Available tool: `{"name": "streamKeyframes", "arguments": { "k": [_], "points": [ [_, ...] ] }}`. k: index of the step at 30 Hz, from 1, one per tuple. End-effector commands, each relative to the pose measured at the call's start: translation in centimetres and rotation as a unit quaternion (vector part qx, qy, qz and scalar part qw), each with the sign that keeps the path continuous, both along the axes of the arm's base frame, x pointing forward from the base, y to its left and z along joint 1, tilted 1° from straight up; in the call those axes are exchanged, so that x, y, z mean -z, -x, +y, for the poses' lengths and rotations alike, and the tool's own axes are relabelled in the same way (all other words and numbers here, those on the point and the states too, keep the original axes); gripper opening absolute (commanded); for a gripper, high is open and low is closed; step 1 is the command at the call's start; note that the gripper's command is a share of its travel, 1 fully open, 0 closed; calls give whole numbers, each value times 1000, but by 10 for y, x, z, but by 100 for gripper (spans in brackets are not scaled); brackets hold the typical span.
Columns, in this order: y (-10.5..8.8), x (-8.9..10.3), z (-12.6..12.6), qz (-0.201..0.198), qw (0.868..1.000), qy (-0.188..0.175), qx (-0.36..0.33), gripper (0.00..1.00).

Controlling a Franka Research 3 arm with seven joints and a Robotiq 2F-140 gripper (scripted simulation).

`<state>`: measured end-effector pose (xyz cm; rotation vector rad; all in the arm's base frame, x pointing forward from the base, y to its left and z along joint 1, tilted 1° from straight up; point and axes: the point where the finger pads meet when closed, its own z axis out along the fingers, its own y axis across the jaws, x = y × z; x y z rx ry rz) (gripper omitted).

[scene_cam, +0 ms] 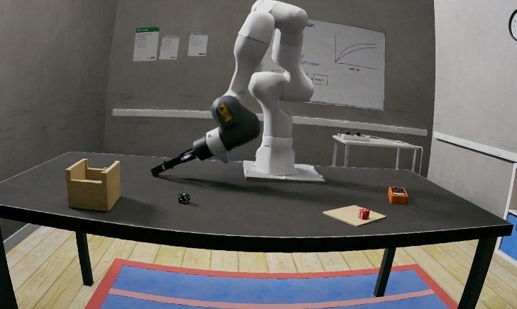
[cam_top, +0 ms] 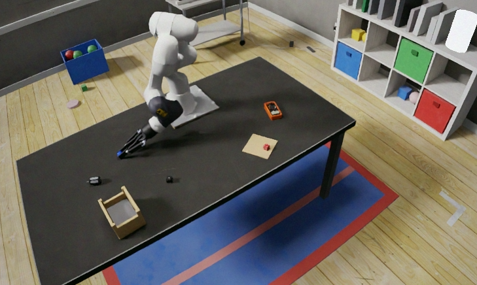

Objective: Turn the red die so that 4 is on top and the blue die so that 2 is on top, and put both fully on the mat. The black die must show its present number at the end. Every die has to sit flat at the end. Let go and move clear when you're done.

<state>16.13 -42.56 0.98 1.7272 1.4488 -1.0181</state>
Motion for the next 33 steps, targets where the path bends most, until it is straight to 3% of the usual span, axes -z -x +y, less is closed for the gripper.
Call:
{"name": "streamKeyframes", "arguments": {
  "k": [1,18,33],
  "points": [
    [-1,0,0,-2,1000,0,0,21],
    [-1,0,0,-2,1000,0,0,32],
    [-1,0,0,-2,1000,0,0,32]
  ]
}}
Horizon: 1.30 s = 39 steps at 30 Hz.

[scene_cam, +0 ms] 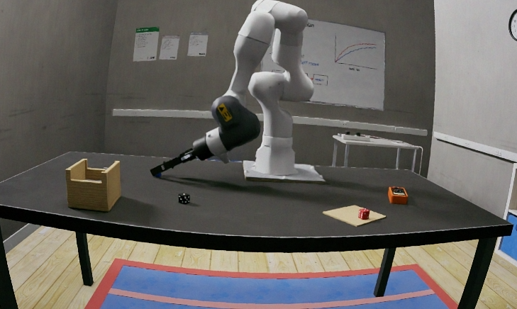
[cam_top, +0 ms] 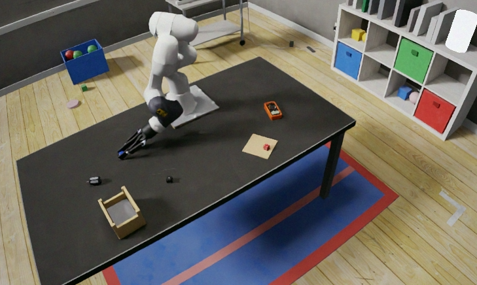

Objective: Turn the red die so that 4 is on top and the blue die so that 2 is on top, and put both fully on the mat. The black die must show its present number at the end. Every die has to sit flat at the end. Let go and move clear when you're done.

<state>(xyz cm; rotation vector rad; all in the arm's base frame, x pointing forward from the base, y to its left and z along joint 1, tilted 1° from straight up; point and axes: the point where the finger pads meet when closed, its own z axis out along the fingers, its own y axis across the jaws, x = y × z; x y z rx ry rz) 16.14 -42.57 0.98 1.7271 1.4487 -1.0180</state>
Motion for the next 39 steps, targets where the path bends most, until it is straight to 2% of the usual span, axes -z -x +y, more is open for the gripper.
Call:
{"name": "streamKeyframes", "arguments": {
  "k": [1,31,39],
  "points": [
    [-1,0,0,-2,1000,0,0,32],
    [-1,0,0,-2,1000,0,0,32],
    [-3,-8,15,-2,1000,0,0,32]
  ]
}}
